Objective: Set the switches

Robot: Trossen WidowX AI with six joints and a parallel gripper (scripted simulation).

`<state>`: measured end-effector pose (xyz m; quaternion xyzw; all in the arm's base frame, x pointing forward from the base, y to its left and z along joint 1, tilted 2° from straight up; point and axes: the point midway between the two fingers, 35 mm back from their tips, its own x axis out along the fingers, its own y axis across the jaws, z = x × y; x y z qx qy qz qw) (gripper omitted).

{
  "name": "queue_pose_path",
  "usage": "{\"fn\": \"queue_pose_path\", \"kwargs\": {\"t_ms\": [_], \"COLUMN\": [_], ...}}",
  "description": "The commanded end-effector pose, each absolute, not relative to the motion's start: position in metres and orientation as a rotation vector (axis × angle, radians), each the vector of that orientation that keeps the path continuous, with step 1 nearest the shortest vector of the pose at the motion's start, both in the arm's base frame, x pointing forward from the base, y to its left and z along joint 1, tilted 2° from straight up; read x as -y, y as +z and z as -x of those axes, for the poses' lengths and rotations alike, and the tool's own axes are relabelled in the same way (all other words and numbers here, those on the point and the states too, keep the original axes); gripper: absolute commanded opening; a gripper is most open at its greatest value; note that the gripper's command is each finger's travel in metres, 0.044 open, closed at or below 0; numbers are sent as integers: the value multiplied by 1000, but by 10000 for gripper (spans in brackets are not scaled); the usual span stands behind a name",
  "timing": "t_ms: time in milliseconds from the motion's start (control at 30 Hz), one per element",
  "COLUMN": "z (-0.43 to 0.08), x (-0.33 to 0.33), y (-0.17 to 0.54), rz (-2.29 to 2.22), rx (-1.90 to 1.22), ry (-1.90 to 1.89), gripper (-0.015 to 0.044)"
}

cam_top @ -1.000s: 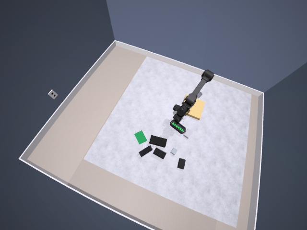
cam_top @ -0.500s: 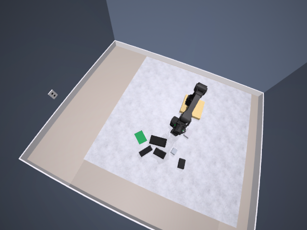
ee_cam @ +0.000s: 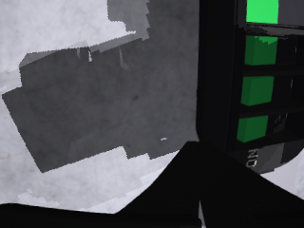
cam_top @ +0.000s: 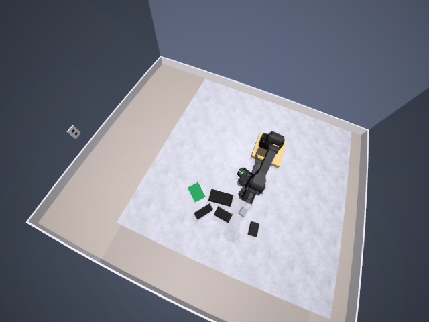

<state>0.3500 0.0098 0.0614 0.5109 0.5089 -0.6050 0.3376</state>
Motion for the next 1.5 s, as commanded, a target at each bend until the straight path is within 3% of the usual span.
{"fn": "queue_pose_path", "kwargs": {"t_ms": [0,33,367,600,1467], "z": [-350,-350,-299,-295,-298], "x": [-10,-10,-35,-36,-38], "y": [61,61,92,93,52], "rz": [-1331,-1331,-1308,-1311,-1311], "rx": [-1326,-1326,-995,-970,-970], "ry": [-1576,-1576,-1489,-1479,-1480], "gripper": [0,0,263,440,440]}}
